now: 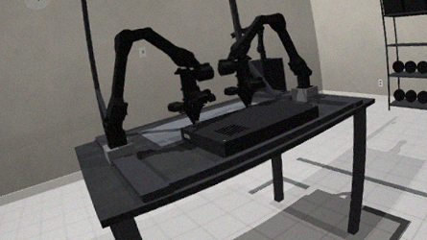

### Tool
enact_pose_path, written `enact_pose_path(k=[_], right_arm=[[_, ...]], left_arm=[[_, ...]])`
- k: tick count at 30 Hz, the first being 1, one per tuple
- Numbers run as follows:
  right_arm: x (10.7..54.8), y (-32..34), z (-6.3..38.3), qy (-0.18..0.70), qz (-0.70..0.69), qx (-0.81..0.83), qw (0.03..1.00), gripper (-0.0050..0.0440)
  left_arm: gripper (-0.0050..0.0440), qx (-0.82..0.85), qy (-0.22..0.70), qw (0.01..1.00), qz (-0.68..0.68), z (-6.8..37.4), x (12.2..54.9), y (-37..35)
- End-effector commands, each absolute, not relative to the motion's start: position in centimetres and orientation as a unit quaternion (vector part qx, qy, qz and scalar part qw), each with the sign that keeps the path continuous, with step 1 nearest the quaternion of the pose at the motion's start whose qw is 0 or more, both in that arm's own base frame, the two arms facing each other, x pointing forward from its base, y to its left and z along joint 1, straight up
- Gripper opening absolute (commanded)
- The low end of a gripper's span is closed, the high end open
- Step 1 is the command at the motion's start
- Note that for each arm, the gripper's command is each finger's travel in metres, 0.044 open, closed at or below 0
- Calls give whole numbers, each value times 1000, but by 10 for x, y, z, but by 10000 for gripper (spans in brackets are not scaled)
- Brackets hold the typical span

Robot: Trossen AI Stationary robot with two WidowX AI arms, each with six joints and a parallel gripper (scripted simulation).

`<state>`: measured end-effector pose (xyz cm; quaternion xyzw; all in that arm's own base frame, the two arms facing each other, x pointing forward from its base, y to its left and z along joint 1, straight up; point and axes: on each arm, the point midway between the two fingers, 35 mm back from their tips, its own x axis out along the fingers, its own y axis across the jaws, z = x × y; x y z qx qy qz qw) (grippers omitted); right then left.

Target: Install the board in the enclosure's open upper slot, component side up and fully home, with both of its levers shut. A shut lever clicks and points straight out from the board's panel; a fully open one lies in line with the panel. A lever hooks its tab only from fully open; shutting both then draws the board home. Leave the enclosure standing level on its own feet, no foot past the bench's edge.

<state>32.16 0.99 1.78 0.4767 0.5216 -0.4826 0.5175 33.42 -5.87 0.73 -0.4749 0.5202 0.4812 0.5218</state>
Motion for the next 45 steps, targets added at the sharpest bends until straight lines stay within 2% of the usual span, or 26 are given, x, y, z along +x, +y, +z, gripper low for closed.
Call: enact_pose_path(k=[1,15,21,23,27,33,38,43,45], right_arm=[[332,6,26,499,-490,498,513,8],[334,5,27,489,-497,509,505,8],[334,5,28,489,-496,509,506,152],[335,6,42,485,-490,513,511,197],[334,8,75,485,-490,513,512,197],[333,8,95,485,-489,513,512,197],[328,7,93,498,-476,492,532,317],[321,4,94,529,-422,431,597,437],[319,4,94,535,-407,415,614,440]], left_arm=[[7,-494,502,514,490,13,342,-55],[7,-502,494,504,500,12,342,-55],[151,-501,495,505,499,12,342,-55],[199,-510,489,512,489,29,346,-56],[199,-510,488,513,489,59,344,-57],[199,-510,489,513,488,79,343,-58],[199,-495,501,548,452,83,340,-55],[199,-466,507,631,357,105,343,-54],[199,-456,506,652,333,110,343,-53]])
